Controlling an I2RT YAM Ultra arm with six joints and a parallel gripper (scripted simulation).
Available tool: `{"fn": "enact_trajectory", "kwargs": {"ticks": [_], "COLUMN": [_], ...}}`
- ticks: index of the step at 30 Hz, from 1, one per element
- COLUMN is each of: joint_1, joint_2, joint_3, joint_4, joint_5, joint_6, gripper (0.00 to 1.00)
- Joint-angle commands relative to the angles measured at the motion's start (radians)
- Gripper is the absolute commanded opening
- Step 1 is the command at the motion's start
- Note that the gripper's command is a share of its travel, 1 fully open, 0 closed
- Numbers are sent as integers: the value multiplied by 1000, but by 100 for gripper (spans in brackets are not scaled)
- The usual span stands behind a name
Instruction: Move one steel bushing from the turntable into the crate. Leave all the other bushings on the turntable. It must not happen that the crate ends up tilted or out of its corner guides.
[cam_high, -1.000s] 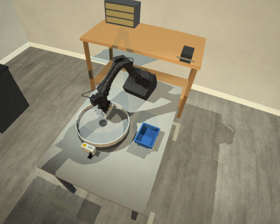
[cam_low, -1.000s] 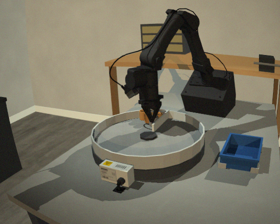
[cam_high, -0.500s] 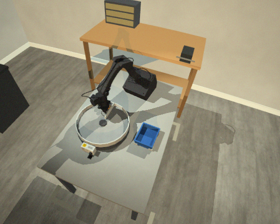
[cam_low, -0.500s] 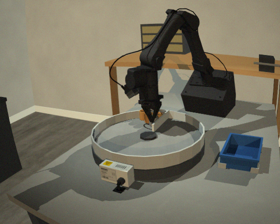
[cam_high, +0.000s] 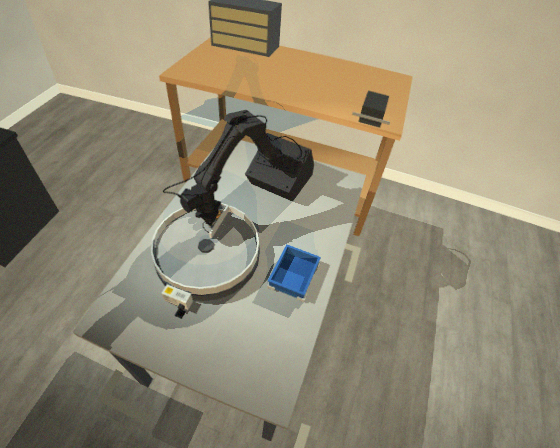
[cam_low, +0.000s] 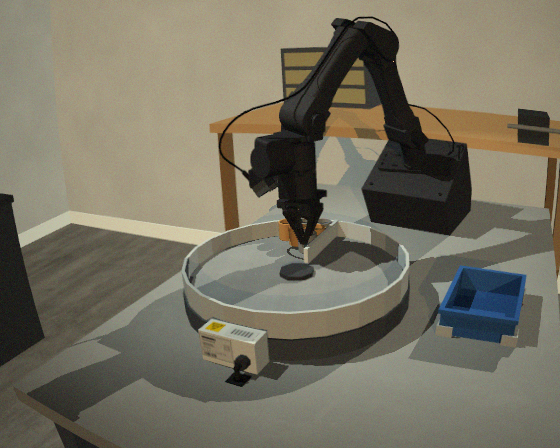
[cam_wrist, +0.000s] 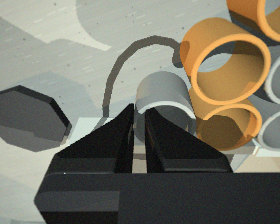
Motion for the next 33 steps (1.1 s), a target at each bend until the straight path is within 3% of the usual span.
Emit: {"fn": "enact_trajectory", "kwargs": {"ticks": [1,12,24,33], "joint_1": [-3,-13,-34,-42], "joint_2": [-7,-38,-133,-153], "joint_3": [5,30,103,138], "joint_4": [-18,-34,-201,-260], "joint_5": [16,15,-9,-9], "joint_6": [2,-4,-26,-34], "gripper": [0,0,0,0]}}
